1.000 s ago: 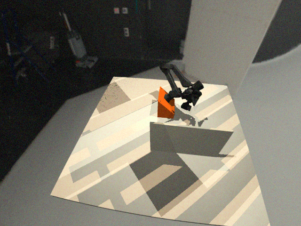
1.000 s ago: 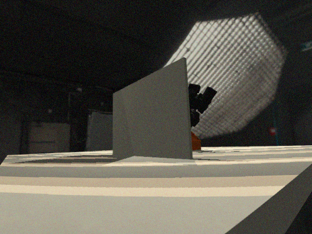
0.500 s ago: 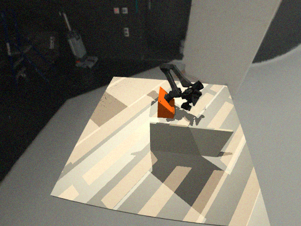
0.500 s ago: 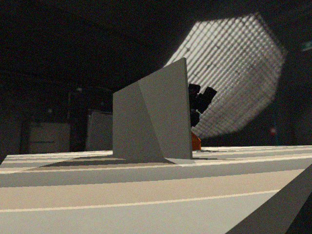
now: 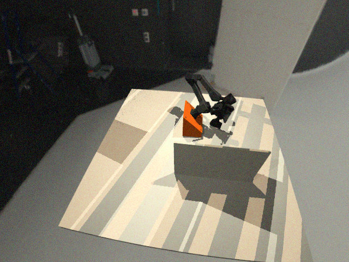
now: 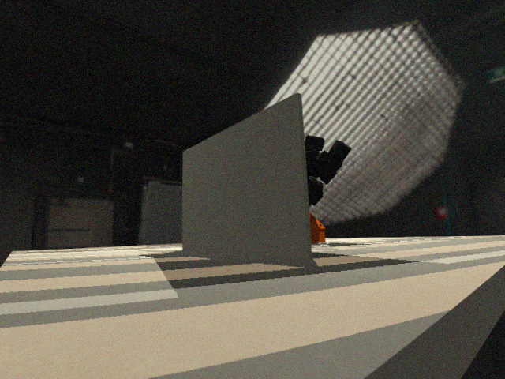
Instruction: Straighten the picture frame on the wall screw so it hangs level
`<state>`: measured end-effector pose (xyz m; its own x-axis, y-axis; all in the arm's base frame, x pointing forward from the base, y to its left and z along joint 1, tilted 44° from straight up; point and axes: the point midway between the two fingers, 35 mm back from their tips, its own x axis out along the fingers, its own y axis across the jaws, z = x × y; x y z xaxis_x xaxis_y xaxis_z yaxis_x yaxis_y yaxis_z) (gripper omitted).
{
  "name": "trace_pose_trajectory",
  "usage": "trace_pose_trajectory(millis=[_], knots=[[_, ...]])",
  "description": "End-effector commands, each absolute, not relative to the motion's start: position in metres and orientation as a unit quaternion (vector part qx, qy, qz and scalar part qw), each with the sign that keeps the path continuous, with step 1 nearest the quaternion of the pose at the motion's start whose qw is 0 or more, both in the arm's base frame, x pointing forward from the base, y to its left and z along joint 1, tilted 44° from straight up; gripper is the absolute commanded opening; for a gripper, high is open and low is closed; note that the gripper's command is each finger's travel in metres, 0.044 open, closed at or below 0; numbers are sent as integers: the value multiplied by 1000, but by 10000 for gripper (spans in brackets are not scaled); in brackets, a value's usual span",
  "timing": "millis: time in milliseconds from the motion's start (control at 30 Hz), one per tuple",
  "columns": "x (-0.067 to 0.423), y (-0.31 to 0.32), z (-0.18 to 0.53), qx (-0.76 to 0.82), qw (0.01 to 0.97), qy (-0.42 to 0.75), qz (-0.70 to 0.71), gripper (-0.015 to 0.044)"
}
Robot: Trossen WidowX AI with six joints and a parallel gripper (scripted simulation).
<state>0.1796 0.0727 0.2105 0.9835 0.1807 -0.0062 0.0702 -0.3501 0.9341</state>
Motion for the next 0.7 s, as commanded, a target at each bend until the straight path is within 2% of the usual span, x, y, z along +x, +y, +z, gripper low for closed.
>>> trace_pose_trajectory(millis=[0,267,667], knots=[[179,72,211,819,567,75,49,260],[182,75,210,824,559,77,48,260],[234,101,185,886,454,80,39,260]])
